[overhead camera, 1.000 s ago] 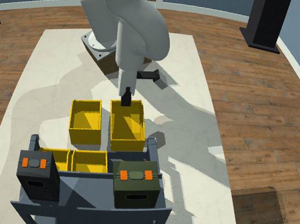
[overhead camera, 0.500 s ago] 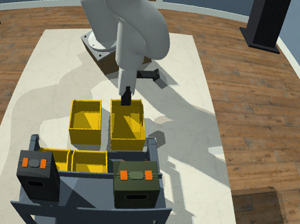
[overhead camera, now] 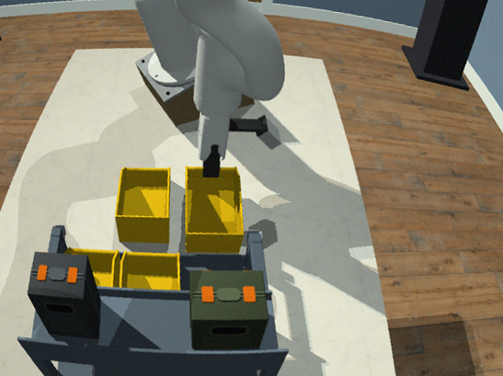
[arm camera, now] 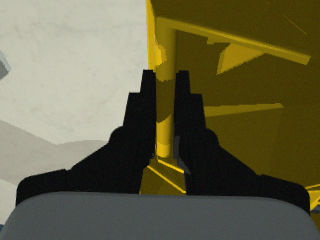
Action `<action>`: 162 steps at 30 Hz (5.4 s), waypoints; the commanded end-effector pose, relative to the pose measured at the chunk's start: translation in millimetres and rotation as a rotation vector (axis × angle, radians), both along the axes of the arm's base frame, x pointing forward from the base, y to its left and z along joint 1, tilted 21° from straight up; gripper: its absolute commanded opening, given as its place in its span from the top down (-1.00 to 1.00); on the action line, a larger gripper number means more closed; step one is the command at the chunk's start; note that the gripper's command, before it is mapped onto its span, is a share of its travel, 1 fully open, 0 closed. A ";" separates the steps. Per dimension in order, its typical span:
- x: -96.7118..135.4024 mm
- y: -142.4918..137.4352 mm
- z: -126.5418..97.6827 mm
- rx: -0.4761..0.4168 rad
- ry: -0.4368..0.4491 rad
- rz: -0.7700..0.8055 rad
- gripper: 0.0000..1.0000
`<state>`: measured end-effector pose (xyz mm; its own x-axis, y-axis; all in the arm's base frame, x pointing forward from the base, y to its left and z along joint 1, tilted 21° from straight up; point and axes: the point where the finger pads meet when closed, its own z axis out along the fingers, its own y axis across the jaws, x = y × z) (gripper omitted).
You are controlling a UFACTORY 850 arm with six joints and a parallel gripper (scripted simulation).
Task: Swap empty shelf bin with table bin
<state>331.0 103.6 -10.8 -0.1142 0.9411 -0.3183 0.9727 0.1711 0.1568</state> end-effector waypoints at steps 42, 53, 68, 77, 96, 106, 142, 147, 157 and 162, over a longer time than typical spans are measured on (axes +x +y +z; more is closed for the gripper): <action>2.4 0.1 -1.2 0.001 -0.001 0.000 1.00; 3.9 -1.9 -7.9 0.001 -0.001 0.000 1.00; 7.0 -6.5 -22.4 0.001 -0.001 0.000 1.00; 8.4 -8.4 -28.5 0.001 -0.001 0.000 1.00; 8.6 -8.6 -29.4 0.001 -0.001 0.000 -0.89; 8.6 -8.6 -29.4 0.001 -0.001 0.000 -0.89; 8.6 -8.6 -29.3 0.001 -0.001 0.000 -0.89; 8.3 -8.2 -28.0 0.001 -0.001 0.000 -0.89; 6.3 -5.4 -19.0 0.001 -0.001 0.000 -0.89; 4.2 -2.4 -9.3 0.001 -0.001 0.000 -0.89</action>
<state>336.5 98.4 -28.2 -0.1143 0.9413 -0.3176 0.9726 0.1712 0.1575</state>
